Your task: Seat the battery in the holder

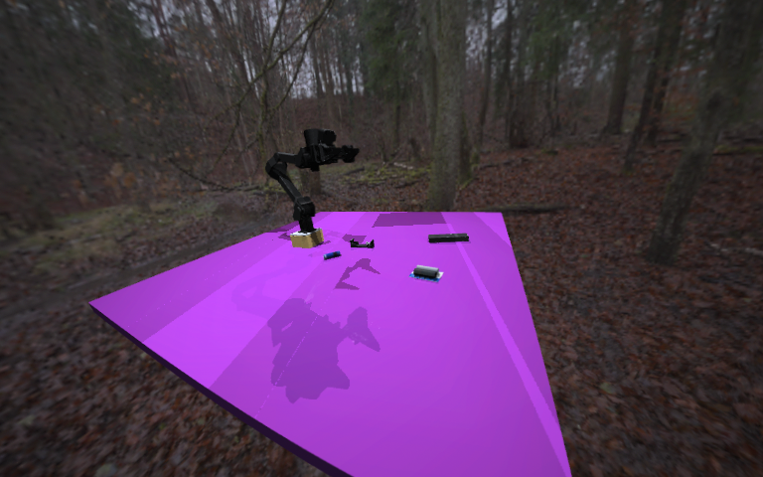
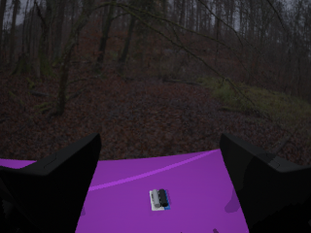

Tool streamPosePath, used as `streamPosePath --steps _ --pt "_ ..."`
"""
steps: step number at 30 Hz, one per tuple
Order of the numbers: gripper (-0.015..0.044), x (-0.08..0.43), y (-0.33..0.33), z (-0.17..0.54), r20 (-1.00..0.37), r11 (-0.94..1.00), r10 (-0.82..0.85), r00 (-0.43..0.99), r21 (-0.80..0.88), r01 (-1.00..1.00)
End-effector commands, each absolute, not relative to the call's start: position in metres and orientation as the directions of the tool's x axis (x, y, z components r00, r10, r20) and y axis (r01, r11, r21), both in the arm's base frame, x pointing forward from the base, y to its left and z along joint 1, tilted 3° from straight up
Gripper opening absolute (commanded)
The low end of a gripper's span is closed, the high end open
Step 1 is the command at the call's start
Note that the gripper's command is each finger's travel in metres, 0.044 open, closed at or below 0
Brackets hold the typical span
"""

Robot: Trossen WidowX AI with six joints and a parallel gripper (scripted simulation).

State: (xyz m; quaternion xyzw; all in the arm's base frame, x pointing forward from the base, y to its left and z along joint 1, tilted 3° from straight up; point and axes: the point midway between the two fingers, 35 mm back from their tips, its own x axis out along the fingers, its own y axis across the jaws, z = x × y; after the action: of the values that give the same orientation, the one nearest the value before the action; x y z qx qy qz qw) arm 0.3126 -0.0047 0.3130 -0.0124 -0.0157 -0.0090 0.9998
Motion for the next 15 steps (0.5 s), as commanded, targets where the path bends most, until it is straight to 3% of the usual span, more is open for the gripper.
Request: streamPosePath --steps 1,4,7,9,12,15 --pt "0.0374 0.314 -0.006 0.309 0.015 0.999 -0.020 1.000 -0.039 0.021" --pt "0.0295 0.332 -0.019 0.257 -0.218 0.974 -0.058 0.974 -0.228 0.007" --pt "0.0220 0.337 -0.037 0.189 -0.500 0.904 -0.096 0.861 -0.406 -0.135" --pt "0.0220 0.330 -0.048 0.147 -0.660 0.844 -0.108 0.743 -0.456 -0.282" --pt "0.0220 0.308 -0.060 0.093 -0.845 0.745 -0.101 0.526 -0.414 -0.523" --pt "0.0220 0.277 -0.067 0.051 -0.959 0.631 -0.065 0.277 -0.254 -0.733"
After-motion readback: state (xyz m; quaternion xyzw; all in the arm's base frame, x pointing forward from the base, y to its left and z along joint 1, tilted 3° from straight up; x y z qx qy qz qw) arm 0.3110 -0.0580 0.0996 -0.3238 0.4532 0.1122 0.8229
